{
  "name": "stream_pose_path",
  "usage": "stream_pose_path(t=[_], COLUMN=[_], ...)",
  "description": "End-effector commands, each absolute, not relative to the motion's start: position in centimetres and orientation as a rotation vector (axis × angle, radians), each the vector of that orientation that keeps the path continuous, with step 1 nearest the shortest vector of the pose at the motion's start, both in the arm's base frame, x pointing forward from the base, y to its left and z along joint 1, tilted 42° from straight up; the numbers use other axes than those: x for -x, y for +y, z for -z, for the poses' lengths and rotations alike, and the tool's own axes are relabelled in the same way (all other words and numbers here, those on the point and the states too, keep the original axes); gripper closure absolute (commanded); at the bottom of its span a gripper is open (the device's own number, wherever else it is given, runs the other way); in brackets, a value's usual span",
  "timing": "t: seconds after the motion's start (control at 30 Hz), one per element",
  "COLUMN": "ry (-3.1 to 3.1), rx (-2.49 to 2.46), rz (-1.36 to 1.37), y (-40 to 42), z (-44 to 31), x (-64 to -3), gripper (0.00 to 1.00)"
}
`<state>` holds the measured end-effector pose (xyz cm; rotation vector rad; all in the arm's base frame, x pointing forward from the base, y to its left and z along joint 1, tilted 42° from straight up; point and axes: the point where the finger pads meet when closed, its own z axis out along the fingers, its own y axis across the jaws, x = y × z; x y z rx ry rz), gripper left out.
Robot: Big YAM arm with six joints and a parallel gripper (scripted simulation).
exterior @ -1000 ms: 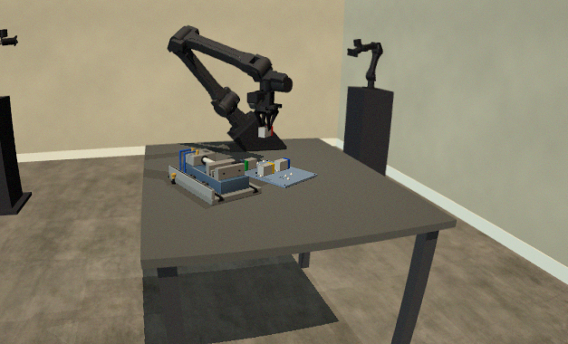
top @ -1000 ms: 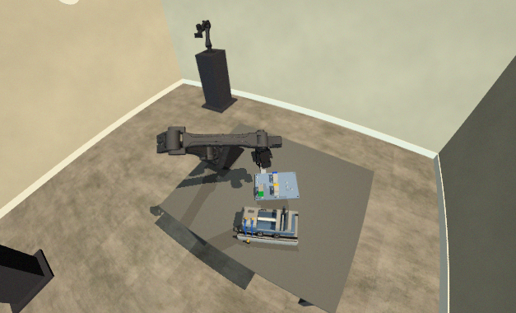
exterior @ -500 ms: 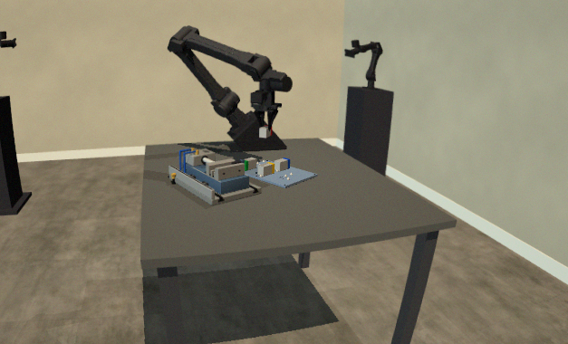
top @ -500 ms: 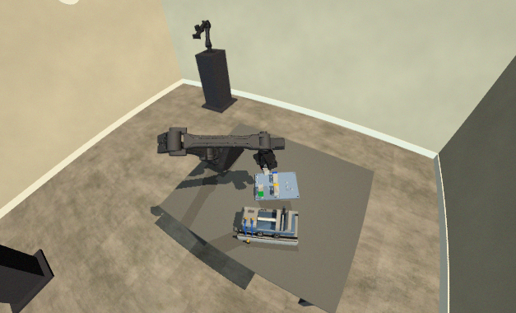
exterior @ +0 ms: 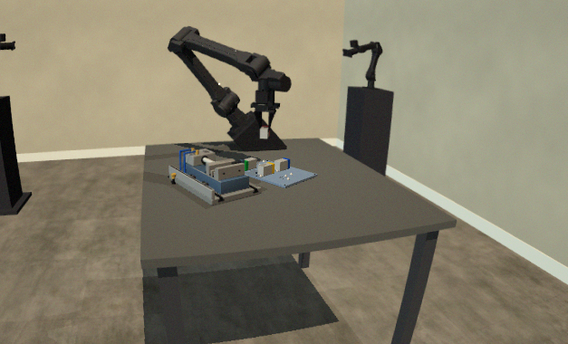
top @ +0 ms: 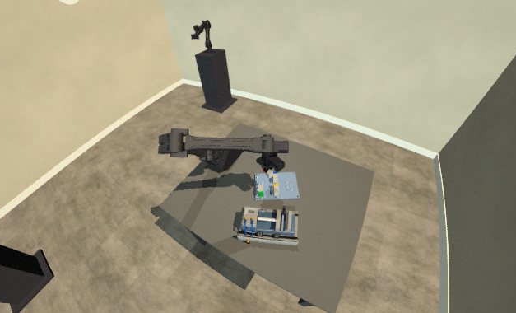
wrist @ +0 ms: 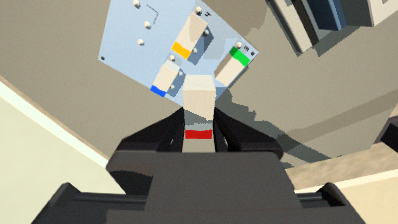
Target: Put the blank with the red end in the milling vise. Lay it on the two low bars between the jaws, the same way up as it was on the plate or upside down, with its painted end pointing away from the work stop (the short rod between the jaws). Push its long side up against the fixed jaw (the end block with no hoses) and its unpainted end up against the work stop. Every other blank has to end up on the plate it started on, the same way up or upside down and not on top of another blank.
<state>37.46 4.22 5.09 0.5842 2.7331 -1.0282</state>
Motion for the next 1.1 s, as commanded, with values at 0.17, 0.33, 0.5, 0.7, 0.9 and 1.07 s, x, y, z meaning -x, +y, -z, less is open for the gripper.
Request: stream_pose_path(t=[0.17,0.33,0.5,0.7,0.9,1.07], ry=[2.829,2.878,2.893,2.947,2.978,2.965], rx=[-0.333,-0.178,-0.052,0.128,0.348,0.494], rz=[1.045,1.063,1.060,1.091,1.103,1.099], y=[4.0,3.6,4.3,2.7,2.0,2.9], z=[-6.6,-7.1,-7.8,-8.1,-8.8,-9.7], x=[-40.8,-41.9,-42.5,-43.9,-45.3,-45.9], gripper=[1.00,1.00,1.00,1.00,1.00,1.00])
